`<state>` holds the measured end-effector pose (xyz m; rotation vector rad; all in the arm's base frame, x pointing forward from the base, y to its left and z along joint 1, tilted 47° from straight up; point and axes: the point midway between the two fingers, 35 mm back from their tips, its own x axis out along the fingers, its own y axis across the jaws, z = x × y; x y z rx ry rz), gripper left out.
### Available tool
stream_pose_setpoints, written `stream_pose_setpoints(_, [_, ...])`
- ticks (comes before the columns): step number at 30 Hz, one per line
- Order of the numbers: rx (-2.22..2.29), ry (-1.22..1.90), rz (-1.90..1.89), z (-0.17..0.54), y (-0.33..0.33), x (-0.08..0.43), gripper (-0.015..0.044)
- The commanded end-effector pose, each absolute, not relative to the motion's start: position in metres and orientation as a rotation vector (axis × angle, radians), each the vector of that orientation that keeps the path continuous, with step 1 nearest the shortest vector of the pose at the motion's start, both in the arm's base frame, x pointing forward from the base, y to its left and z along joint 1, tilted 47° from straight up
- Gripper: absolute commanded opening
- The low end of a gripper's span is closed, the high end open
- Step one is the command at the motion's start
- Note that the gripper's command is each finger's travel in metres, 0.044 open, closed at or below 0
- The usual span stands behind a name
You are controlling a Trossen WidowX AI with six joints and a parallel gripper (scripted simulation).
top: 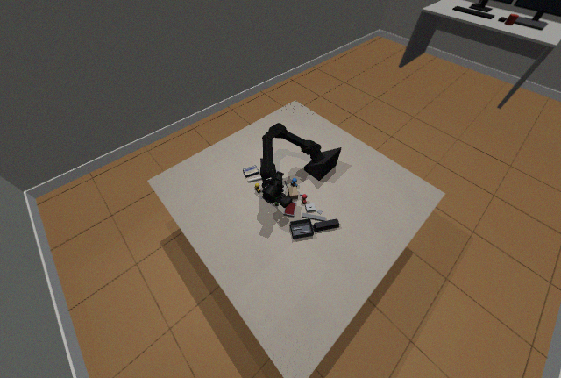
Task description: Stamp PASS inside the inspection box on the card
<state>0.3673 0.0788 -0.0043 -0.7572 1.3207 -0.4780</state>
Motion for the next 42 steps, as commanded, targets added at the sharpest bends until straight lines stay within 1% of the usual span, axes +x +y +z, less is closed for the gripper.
stream_pose_setpoints(1, [-0.752,1.323,-0.477,-0.003,0.081,0.367,0.0])
stream_pose_setpoints(42, [-0.754,1.32,-0.478,0.011,0.095,0.363,0.0])
